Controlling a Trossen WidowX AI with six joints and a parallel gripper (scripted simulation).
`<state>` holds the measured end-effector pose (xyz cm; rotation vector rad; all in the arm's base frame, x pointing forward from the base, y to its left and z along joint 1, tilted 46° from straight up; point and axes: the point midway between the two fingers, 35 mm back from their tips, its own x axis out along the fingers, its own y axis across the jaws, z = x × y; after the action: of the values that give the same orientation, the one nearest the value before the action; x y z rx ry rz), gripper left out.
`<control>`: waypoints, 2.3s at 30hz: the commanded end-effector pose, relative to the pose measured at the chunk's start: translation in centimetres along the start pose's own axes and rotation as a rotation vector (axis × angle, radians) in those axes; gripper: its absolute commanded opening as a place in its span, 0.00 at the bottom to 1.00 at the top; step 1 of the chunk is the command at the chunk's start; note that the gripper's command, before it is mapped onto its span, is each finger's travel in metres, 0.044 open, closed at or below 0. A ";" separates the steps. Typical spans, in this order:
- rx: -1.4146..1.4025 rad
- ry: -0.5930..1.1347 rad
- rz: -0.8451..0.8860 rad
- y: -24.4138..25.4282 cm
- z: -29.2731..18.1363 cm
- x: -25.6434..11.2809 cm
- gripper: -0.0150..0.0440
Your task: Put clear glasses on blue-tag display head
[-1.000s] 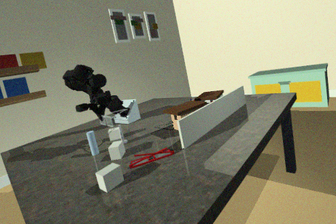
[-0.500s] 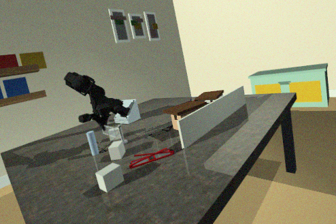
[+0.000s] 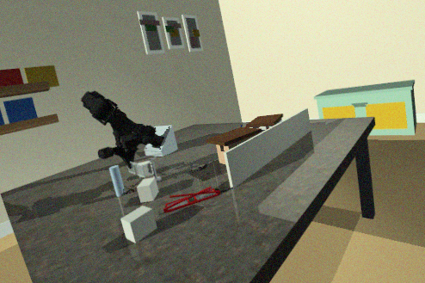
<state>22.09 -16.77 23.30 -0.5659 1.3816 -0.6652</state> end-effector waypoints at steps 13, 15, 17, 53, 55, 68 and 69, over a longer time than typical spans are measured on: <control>-0.004 -0.005 0.002 -0.6 -0.8 -0.1 0.25; -0.004 -0.005 0.002 -0.7 -1.0 -0.1 0.25; -0.004 -0.005 0.002 -0.8 -1.1 -0.1 0.25; -0.005 -0.005 0.001 -1.6 -3.4 -0.1 0.25; -0.005 -0.005 0.001 -1.7 -3.5 -0.1 0.25; -0.005 -0.005 0.001 -1.7 -3.6 -0.1 0.25; -0.005 -0.005 0.001 -1.7 -3.6 -0.1 0.25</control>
<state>18.27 -17.84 24.11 -0.5674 1.3798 -0.6632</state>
